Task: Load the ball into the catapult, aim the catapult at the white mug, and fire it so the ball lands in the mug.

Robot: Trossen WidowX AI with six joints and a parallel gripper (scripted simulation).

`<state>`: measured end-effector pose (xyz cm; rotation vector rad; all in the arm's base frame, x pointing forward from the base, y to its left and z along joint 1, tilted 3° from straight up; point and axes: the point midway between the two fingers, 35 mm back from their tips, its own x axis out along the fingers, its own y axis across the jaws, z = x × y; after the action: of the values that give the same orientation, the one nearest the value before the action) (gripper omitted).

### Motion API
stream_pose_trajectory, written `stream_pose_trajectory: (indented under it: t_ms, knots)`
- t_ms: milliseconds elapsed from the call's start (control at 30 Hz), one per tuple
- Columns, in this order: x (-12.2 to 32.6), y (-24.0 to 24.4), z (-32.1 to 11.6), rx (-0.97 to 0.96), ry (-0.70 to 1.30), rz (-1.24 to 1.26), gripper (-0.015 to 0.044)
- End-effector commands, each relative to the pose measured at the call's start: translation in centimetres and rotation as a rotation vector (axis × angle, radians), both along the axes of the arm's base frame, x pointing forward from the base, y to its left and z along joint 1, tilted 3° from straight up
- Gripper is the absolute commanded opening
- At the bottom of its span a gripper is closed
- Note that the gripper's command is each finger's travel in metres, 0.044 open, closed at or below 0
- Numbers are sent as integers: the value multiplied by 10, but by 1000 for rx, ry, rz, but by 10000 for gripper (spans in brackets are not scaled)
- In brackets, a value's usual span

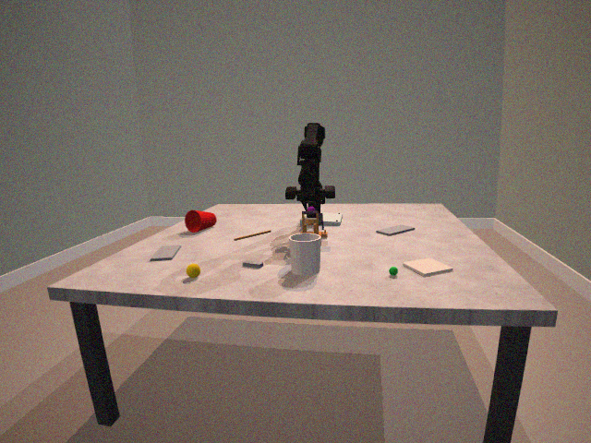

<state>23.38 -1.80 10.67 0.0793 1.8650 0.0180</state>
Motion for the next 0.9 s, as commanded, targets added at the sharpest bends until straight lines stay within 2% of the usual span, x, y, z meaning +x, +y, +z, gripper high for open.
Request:
stream_pose_trajectory:
  t_ms: [0,433,633,867]
  knots:
    - [-3,0,-8,-3,13,-2,0]
    - [-2,1,-23,-3,13,-2,0]
    - [0,1,-16,-1,2,1,0]
    - [0,1,-16,-1,2,1,184]
